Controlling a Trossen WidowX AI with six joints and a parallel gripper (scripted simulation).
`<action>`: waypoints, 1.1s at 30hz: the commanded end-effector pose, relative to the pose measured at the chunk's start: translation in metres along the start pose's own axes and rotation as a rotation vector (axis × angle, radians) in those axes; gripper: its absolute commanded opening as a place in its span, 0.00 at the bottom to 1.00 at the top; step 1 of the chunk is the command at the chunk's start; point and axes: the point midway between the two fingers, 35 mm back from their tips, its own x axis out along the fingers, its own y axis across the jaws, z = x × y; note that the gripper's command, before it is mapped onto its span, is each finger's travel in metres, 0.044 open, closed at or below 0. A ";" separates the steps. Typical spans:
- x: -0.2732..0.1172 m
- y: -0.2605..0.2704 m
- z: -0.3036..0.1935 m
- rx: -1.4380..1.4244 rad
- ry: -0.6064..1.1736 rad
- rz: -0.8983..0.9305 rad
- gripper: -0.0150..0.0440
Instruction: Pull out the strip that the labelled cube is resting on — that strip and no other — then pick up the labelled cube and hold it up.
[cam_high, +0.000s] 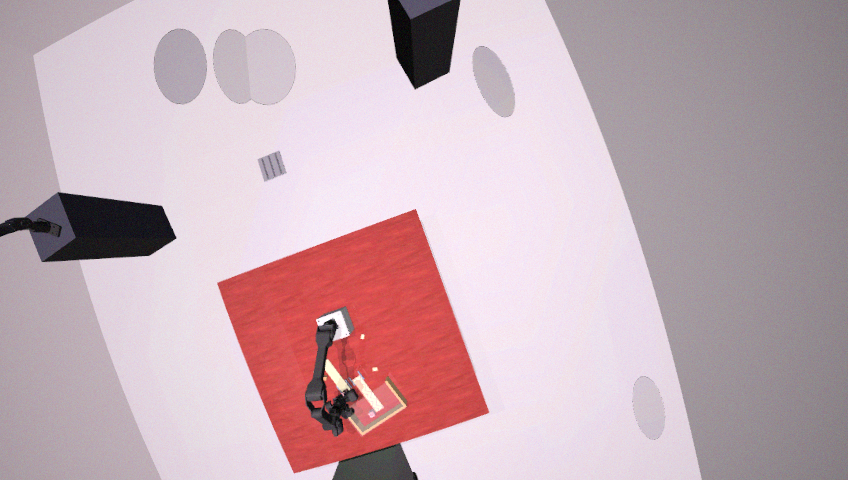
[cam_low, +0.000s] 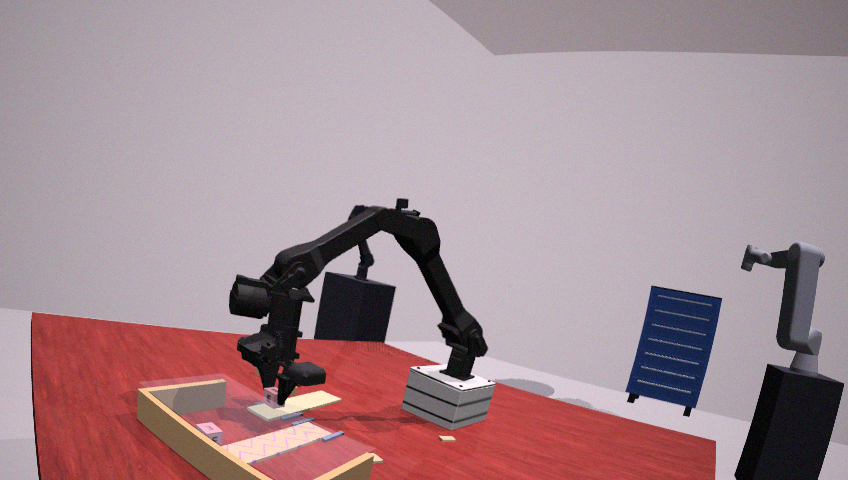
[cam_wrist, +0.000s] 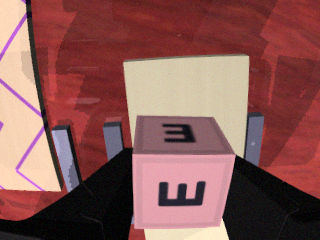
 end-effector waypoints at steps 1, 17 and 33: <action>-0.011 0.005 -0.012 0.000 -0.005 -0.001 0.25; -0.026 0.021 -0.048 0.002 -0.002 0.002 0.25; -0.025 0.044 -0.099 0.002 0.003 0.004 0.25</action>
